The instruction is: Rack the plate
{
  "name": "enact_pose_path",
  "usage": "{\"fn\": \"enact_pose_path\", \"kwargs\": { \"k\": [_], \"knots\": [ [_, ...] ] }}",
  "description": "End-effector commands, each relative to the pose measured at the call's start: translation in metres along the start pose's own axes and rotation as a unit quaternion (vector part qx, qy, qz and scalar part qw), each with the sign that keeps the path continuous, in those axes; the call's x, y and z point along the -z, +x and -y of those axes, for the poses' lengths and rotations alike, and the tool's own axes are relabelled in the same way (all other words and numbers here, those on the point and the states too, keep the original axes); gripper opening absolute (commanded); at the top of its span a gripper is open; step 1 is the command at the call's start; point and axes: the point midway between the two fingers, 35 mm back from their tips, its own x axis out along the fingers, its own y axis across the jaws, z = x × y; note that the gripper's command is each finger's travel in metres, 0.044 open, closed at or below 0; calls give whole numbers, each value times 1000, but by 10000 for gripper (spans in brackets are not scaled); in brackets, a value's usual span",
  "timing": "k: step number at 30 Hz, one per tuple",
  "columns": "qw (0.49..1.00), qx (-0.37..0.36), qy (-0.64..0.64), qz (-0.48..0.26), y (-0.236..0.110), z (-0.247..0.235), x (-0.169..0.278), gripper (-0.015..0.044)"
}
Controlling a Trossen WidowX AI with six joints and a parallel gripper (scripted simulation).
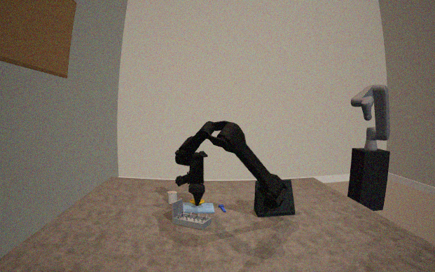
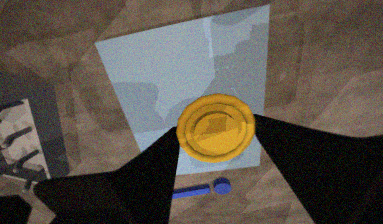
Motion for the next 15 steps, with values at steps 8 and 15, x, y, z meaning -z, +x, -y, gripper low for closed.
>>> {"fn": "enact_pose_path", "kwargs": {
  "k": [8,15],
  "knots": [
    [1000,5,-3,2,-51,4,-5,0],
    [1000,5,-3,1,-81,4,-5,0]
  ]
}}
